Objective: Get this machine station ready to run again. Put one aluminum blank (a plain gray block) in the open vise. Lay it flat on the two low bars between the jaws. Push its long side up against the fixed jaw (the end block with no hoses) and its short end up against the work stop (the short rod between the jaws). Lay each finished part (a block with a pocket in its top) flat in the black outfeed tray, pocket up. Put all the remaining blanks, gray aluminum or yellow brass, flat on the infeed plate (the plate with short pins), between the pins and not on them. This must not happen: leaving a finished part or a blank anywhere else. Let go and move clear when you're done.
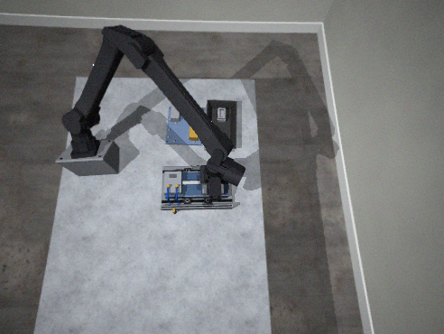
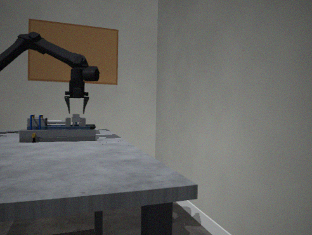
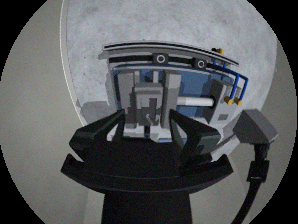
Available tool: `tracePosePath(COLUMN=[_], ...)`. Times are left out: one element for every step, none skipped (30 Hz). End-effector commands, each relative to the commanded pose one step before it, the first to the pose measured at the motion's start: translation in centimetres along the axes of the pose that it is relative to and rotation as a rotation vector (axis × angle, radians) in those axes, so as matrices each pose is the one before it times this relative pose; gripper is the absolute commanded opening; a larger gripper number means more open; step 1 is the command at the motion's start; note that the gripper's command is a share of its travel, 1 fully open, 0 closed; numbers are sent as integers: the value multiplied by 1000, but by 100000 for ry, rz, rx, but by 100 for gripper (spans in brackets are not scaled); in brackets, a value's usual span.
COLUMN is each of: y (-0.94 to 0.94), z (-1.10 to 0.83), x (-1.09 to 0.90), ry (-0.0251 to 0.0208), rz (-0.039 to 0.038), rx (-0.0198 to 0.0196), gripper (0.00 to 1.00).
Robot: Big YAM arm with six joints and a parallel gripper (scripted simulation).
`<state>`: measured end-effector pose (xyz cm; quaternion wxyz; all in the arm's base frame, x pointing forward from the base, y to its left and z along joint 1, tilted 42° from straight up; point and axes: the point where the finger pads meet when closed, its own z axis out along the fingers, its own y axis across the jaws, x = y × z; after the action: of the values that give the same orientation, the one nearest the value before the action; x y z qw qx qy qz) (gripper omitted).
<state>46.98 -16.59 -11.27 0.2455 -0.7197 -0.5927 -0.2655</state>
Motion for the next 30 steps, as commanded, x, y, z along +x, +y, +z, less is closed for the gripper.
tracePosePath(y=[151, 48, 73, 81, 62, 40, 21, 4, -10, -23, -35, -44, -52, 0, 0, -8, 11, 27, 30, 20, 4, -9, -20, -31, -40, -31, 0, 37, 64, 69], z=[953, 29, 19, 20, 29, 36, 43, 49, 55, 60, 64, 68, 71, 0, 0, 31, 8, -6, -9, 3, 24, 45, 62, 65, 66, 58, 38, 15, -3, -8], x=[-352, 27, 31, 36, 34, 29, 25, 21, 18, 16, 13, 12, 10, 0, 0, -6, -18, -24, -24, -18, -6, 8, 21, 18, 16, 13, 11, 9, 8, 6], ry=[183, -43, -60, -64, -48, -31, -17, -4, 7, 17, 27, 34, 41, 0, 0, 3, -11, -23, -26, -18, -5, 6, 16, 25, 32, 24, 1, -27, -48, -52], rz=[344, -82, -113, -130, -107, -74, -45, -20, 2, 21, 37, 44, 52, 0, 0, -21, -13, -11, -6, 5, 10, 6, 0, 17, 32, 22, -18, -68, -106, -116], rx=[553, -29, -56, -57, -32, -8, 14, 33, 49, 64, 77, 88, 98, 0, 0, -2, -57, -93, -99, -69, -19, 31, 72, 84, 92, 74, 23, -38, -82, -92], gripper=[64, 64, 64, 64, 64, 64, 64, 64, 64, 64, 64, 64, 64, 64, 64, 64, 64, 64, 64, 64, 64, 64, 64, 64, 64, 64, 64, 64, 64, 64])
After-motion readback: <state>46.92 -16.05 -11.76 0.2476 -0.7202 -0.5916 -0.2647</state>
